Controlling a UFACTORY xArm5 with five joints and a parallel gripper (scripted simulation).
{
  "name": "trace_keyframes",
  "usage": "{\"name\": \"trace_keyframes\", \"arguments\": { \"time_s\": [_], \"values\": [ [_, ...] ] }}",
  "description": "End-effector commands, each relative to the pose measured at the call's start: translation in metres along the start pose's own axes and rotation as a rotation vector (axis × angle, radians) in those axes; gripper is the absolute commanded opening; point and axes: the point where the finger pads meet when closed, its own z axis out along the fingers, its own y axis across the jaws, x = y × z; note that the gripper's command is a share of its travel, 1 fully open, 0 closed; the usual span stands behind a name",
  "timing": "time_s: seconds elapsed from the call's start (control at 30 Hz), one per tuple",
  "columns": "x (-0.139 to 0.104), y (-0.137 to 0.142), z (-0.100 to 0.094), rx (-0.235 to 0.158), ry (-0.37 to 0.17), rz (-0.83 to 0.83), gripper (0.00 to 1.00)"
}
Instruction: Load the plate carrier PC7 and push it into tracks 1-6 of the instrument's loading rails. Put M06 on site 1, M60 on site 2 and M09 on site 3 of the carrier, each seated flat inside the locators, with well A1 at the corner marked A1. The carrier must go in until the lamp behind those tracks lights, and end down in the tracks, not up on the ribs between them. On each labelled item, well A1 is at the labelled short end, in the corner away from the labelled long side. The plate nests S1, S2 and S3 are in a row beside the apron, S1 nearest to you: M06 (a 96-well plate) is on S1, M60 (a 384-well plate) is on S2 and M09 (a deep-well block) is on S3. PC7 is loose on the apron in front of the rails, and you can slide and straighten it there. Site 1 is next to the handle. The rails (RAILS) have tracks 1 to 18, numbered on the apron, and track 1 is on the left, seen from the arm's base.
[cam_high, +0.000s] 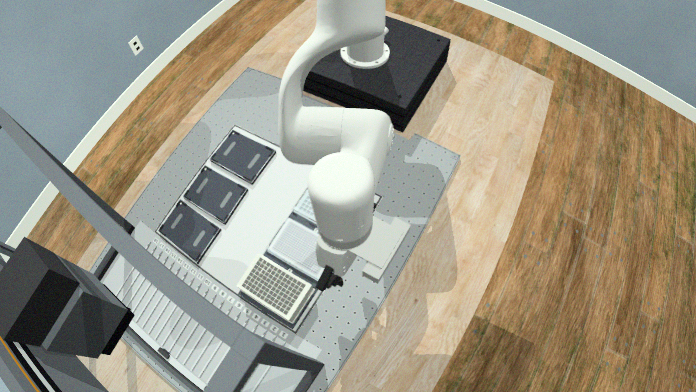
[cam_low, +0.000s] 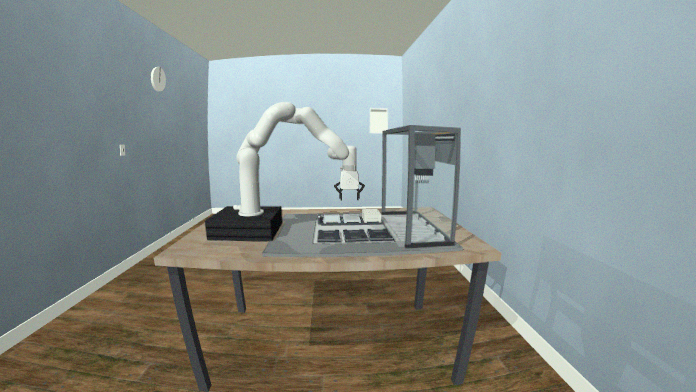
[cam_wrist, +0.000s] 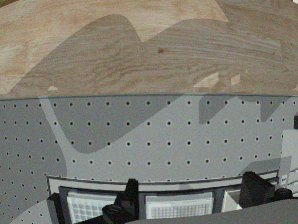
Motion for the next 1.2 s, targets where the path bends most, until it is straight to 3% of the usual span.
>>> {"name": "trace_keyframes", "arguments": {
  "time_s": [0.0, 0.4, 0.77, 0.8, 1.17],
  "values": [
    [0.001, 0.001, -0.01, -0.001, 0.006, 0.0, 1.0],
    [0.0, 0.001, -0.026, -0.002, 0.006, 0.0, 1.0],
    [0.0, 0.001, -0.026, -0.002, 0.006, 0.0, 1.0],
    [-0.002, -0.003, -0.026, -0.001, 0.006, 0.033, 0.81],
    [-0.028, -0.052, -0.026, 0.0, 0.006, 0.4, 0.81]
  ]
}}
